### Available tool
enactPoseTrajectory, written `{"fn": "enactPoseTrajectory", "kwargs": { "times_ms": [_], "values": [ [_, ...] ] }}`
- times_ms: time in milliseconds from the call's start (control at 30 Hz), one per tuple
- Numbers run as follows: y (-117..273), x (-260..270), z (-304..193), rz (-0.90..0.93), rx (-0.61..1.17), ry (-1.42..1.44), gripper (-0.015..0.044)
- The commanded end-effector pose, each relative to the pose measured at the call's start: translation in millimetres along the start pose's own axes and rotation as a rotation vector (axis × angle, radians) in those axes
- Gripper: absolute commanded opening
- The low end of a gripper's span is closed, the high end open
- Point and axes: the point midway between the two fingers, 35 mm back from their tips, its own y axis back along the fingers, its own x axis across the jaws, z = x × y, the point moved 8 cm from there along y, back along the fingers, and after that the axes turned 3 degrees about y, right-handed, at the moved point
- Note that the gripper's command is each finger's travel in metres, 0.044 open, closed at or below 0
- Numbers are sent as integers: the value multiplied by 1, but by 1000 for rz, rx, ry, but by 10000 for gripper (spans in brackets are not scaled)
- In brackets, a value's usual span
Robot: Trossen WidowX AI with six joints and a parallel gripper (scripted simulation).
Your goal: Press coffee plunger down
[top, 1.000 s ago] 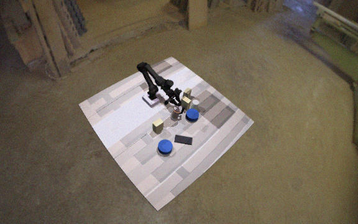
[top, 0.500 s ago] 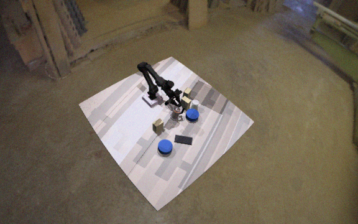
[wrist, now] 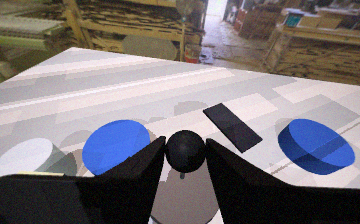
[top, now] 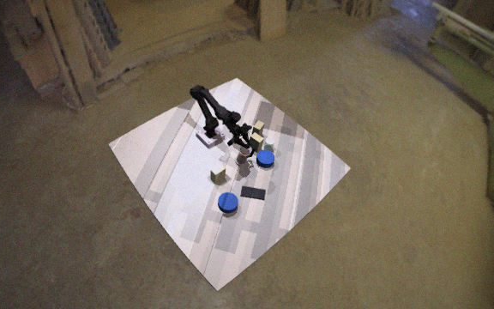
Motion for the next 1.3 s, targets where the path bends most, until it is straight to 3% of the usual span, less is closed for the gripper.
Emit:
{"fn": "enactPoseTrajectory", "kwargs": {
  "times_ms": [0, 1267],
  "values": [
    [-4, 0, -6, 1, 36, -7, 125],
    [-8, 0, -2, 1, 35, -7, 125]
  ]
}}
